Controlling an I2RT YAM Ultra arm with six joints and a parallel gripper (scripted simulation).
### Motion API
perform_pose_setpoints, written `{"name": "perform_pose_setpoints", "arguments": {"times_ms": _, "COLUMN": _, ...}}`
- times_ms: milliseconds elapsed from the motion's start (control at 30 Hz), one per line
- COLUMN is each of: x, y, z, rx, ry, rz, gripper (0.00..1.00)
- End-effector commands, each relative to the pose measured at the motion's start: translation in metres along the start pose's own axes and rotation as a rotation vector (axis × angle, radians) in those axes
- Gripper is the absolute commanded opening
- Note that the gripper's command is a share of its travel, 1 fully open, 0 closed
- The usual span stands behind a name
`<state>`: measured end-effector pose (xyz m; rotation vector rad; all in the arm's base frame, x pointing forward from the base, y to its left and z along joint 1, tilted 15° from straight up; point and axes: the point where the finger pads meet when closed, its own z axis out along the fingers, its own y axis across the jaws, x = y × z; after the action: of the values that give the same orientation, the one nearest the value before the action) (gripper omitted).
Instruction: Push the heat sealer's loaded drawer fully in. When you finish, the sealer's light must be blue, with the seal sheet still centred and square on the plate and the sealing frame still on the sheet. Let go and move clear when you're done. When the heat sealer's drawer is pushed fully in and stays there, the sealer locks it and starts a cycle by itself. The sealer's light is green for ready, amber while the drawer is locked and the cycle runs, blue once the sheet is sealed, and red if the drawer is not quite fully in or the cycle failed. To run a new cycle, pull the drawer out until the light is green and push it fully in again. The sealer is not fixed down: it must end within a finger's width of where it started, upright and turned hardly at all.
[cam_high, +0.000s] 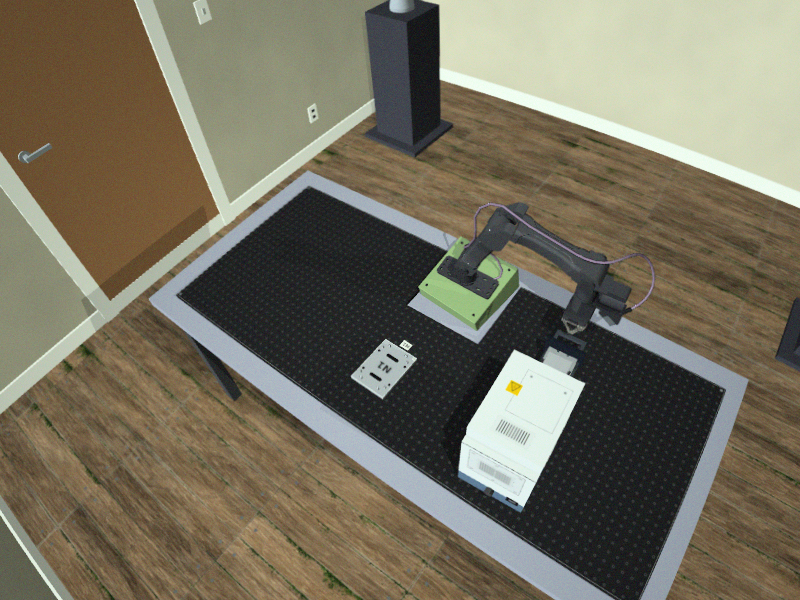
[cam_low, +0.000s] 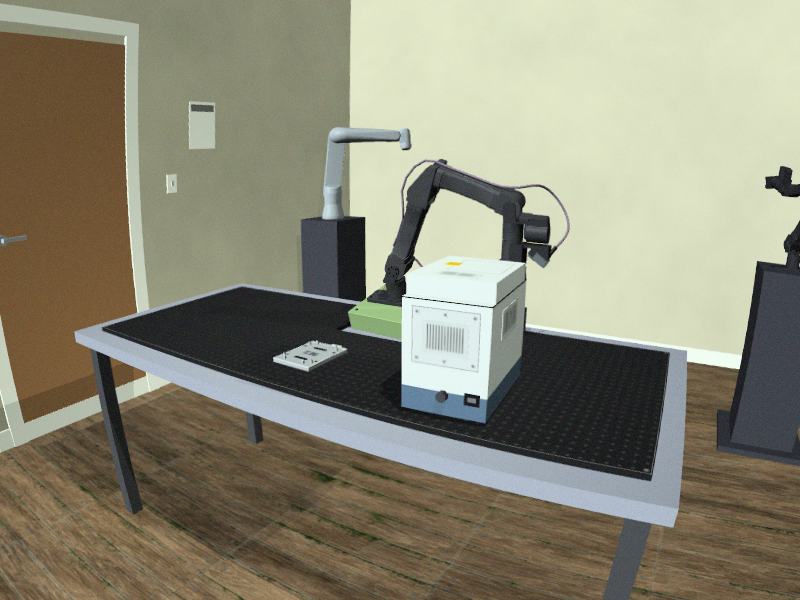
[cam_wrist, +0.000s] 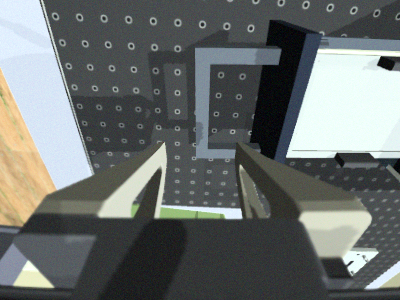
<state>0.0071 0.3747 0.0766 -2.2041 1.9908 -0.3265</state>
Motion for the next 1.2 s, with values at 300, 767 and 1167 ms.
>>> {"name": "perform_pose_setpoints", "arguments": {"times_ms": 300, "x": -0.009, "y": -0.001, "z": -0.011, "rx": 0.004, "ry": -0.034, "rz": 0.007, "gripper": 0.45}}
{"name": "perform_pose_setpoints", "arguments": {"times_ms": 767, "x": -0.009, "y": -0.001, "z": -0.011, "rx": 0.004, "ry": -0.034, "rz": 0.007, "gripper": 0.45}}
{"name": "perform_pose_setpoints", "arguments": {"times_ms": 1167, "x": -0.003, "y": 0.0, "z": 0.018, "rx": 0.004, "ry": -0.003, "rz": -0.005, "gripper": 0.45}}
